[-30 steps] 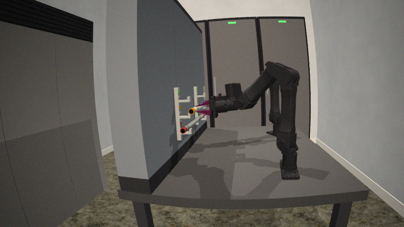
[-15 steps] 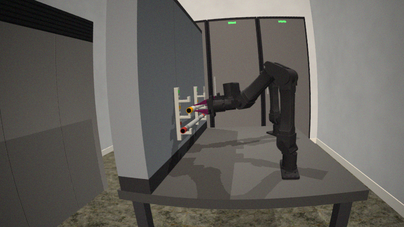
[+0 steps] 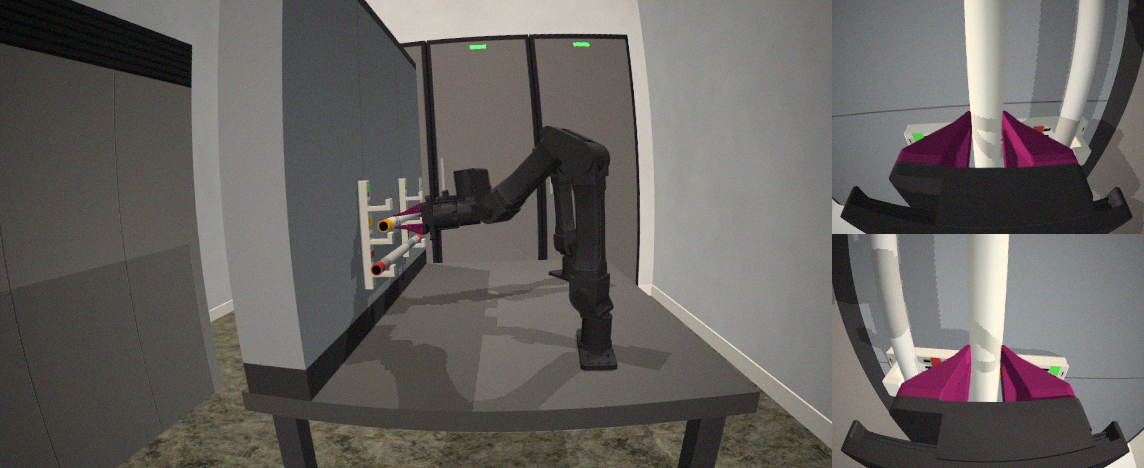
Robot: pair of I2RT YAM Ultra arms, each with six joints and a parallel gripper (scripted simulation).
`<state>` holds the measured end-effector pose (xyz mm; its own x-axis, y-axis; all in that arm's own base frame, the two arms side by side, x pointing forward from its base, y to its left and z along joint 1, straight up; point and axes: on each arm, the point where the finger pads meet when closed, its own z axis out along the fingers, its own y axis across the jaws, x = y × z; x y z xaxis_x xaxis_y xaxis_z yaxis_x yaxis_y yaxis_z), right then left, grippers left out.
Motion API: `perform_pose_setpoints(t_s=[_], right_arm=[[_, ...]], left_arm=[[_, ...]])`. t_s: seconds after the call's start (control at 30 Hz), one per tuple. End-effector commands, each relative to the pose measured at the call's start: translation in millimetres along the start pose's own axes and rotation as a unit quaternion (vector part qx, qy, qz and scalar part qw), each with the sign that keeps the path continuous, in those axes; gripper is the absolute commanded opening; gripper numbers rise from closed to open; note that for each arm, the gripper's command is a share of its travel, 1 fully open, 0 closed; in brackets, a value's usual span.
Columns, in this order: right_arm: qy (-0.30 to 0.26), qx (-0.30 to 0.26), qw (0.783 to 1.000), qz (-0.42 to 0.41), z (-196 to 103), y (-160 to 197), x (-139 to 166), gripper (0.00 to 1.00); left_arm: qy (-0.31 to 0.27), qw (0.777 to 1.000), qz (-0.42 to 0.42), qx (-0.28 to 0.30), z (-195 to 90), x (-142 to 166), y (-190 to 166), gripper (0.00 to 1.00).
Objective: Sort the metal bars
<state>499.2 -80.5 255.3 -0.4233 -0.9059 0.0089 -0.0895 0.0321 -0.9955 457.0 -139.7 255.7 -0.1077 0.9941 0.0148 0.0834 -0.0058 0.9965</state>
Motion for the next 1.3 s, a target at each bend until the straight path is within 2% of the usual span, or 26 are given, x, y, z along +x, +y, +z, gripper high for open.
perform_pose_setpoints(t_s=[0.0, 0.87, 1.27], right_arm=[[0.004, 0.044, 0.999, 0.005, 6.2, -36.7, 4.4, 0.0], [0.004, 0.044, 0.999, 0.004, 25.6, -41.2, 4.5, 0.0], [0.004, 0.044, 0.999, 0.005, 28.9, -4.8, 4.1, 0.0]], left_arm=[[0.002, 0.999, -0.008, -0.038, 5.8, 2.3, 33.1, 0.0], [0.003, 0.999, -0.008, -0.038, 25.3, 2.5, 36.4, 0.0], [0.003, 0.999, -0.008, -0.038, 27.9, 2.1, 3.0, 0.0]])
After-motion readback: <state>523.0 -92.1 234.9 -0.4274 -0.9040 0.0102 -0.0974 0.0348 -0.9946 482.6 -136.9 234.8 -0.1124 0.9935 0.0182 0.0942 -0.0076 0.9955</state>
